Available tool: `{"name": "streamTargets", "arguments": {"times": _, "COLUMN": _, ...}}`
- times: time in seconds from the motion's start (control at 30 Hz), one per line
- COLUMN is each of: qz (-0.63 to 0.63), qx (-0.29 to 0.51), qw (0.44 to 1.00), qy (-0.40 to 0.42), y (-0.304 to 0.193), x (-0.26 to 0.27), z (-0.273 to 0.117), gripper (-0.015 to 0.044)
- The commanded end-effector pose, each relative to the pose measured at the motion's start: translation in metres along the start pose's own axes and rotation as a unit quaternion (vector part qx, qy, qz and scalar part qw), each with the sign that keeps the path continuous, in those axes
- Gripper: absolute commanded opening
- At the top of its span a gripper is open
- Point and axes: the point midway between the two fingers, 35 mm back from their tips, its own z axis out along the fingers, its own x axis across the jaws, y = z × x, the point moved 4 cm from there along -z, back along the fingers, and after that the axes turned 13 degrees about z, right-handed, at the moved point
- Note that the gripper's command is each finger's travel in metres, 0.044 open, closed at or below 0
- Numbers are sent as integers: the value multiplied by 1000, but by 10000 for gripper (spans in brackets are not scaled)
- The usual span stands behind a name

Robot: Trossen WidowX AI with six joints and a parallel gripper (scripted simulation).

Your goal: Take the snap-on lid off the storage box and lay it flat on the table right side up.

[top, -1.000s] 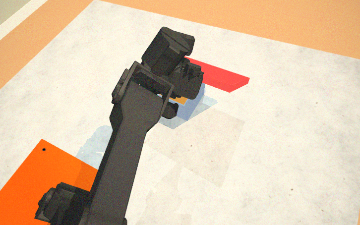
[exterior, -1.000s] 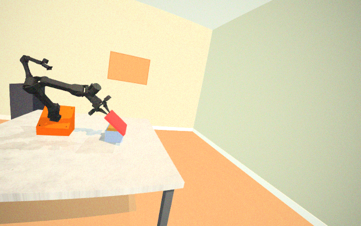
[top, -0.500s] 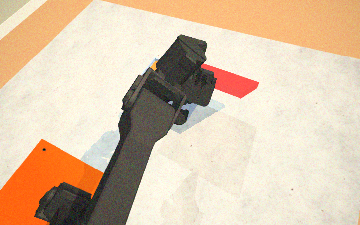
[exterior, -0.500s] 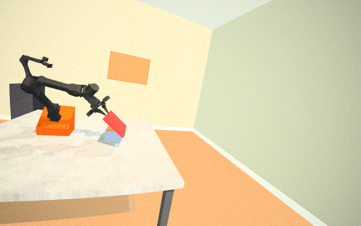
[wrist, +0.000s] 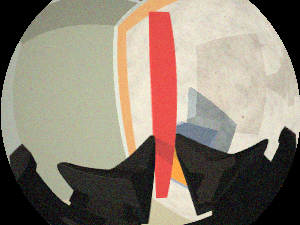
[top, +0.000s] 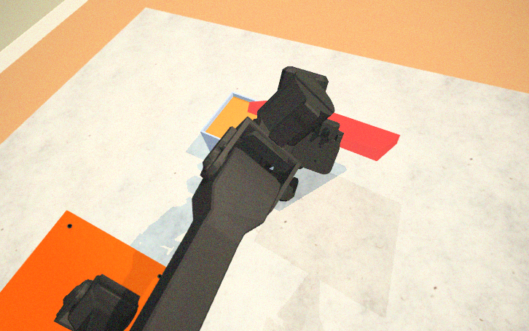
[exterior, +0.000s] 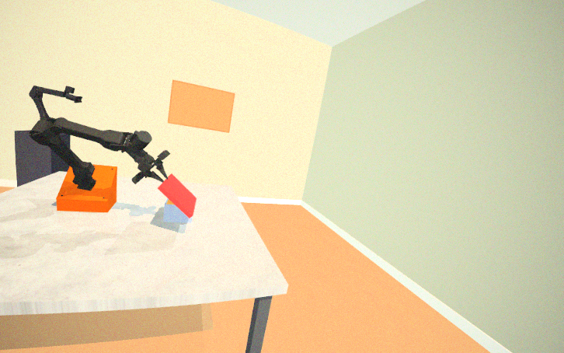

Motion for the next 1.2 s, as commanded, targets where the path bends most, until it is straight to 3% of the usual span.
{"name": "streamTargets", "arguments": {"times": 0.0, "qz": 0, "qx": 3, "qw": 1000, "qy": 9, "y": 10, "x": 6, "z": -4, "gripper": 0}}
{"name": "streamTargets", "arguments": {"times": 1.17, "qz": -2, "qx": 1, "qw": 1000, "qy": 11, "y": 79, "x": 16, "z": -12, "gripper": 0}}
